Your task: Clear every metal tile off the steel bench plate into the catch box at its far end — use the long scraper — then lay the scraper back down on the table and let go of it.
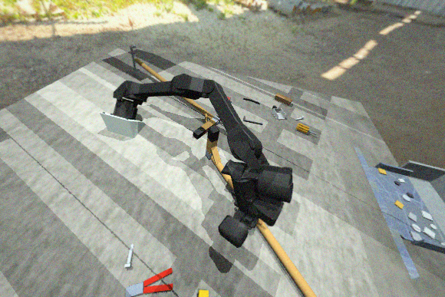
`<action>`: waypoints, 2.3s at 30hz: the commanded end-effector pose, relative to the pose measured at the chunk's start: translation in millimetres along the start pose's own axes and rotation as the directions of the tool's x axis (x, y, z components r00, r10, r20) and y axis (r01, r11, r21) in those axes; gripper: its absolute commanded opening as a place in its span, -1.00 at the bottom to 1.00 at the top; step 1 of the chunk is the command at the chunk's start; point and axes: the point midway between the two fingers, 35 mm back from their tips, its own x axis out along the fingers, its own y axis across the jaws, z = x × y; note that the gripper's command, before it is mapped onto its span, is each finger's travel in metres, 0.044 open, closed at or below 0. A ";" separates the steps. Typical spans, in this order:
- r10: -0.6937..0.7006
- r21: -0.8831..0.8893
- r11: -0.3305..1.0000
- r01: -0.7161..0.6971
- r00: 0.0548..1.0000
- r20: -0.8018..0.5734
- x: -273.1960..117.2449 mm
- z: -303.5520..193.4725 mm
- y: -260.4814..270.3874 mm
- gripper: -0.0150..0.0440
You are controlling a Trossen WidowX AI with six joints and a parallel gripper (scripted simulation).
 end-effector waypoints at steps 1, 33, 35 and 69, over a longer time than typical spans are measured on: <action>0.002 -0.003 1.000 -0.002 1.000 -0.007 5.1 -1.3 7.9 -0.49; 0.012 -0.015 1.000 -0.012 1.000 0.000 10.0 6.1 37.9 -0.49; 0.013 -0.016 1.000 -0.013 1.000 0.001 10.3 6.5 39.8 -0.49; 0.013 -0.037 0.999 -0.012 1.000 0.016 -50.8 20.0 29.9 -0.49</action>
